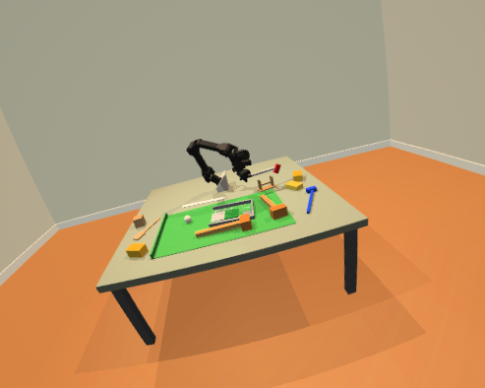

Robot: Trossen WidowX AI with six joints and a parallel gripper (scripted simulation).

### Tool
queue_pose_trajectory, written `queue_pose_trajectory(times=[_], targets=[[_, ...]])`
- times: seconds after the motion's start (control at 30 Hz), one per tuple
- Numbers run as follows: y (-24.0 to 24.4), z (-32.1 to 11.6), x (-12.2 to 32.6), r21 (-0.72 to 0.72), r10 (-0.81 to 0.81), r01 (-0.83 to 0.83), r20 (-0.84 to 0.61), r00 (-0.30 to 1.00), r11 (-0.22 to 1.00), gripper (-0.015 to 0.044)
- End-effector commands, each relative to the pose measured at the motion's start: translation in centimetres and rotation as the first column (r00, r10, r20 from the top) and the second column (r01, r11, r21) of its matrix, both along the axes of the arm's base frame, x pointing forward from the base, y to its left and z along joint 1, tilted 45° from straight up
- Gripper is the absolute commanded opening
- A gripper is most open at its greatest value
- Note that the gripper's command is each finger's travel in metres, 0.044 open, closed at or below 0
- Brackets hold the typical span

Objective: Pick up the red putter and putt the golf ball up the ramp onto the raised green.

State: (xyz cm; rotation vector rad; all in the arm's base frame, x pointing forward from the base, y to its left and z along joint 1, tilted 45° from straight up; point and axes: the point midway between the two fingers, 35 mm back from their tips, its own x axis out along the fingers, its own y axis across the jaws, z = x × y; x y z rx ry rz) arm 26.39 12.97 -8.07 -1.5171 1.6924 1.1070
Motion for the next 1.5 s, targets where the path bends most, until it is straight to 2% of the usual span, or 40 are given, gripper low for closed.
queue_pose_trajectory(times=[0.0, 0.27, 0.73, 1.07, 1.47], targets=[[2.0, 2.0, 0.3, 0.015, -0.004, 0.004, 0.008, 1.000, 1.000, 0.0000], [1.5, 2.8, 0.6, 0.001, -0.027, 0.027, 0.031, 0.999, 1.000, 0.0000], [-4.7, 10.7, 3.9, -0.003, -0.332, 0.348, 0.292, 0.897, 0.937, 0.0000], [-10.1, 16.5, 4.3, 0.033, -0.512, 0.563, 0.463, 0.724, 0.826, 0.0000], [-16.6, 23.1, 2.3, 0.124, -0.642, 0.765, 0.636, 0.428, 0.632, 0.0000]])
